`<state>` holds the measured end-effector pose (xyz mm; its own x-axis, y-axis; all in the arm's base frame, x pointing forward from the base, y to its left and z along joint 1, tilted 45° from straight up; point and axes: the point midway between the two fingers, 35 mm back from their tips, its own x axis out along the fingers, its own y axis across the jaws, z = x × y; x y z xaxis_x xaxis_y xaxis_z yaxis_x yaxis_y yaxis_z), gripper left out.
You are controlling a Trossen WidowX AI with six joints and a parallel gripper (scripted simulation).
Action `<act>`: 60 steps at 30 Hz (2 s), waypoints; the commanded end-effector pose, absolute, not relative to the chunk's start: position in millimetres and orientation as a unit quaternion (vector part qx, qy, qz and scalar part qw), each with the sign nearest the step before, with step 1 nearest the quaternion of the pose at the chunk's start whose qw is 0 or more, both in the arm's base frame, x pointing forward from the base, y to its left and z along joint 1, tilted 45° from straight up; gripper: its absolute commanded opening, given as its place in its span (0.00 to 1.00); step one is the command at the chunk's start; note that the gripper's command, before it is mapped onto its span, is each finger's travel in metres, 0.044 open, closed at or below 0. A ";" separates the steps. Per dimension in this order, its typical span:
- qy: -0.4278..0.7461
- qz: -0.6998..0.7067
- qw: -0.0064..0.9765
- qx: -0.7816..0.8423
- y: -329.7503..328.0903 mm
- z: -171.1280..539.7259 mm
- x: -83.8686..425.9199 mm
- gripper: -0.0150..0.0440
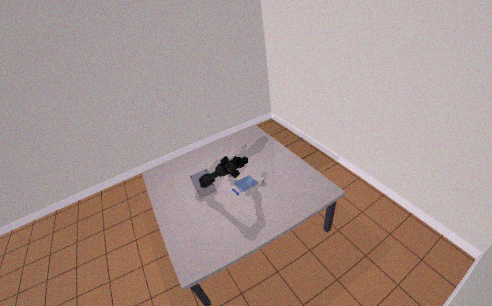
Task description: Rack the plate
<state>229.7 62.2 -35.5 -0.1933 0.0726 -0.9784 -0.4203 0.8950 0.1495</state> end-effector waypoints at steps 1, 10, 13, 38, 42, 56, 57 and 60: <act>0.723 0.248 0.634 -0.118 60.7 -38.3 229.2 0.25; 0.655 0.344 0.660 -0.131 54.4 -43.7 232.0 0.25; 0.628 0.372 0.669 -0.138 52.1 -44.7 233.1 0.25; 0.338 0.512 0.741 -0.272 29.5 -39.2 239.5 0.25; 0.286 0.517 0.747 -0.305 25.3 -36.1 239.7 0.25; 0.203 0.514 0.750 -0.364 18.3 -30.0 239.1 0.25; 0.203 0.514 0.750 -0.364 18.3 -30.0 239.1 0.25; 0.203 0.514 0.750 -0.364 18.6 -30.4 239.4 0.25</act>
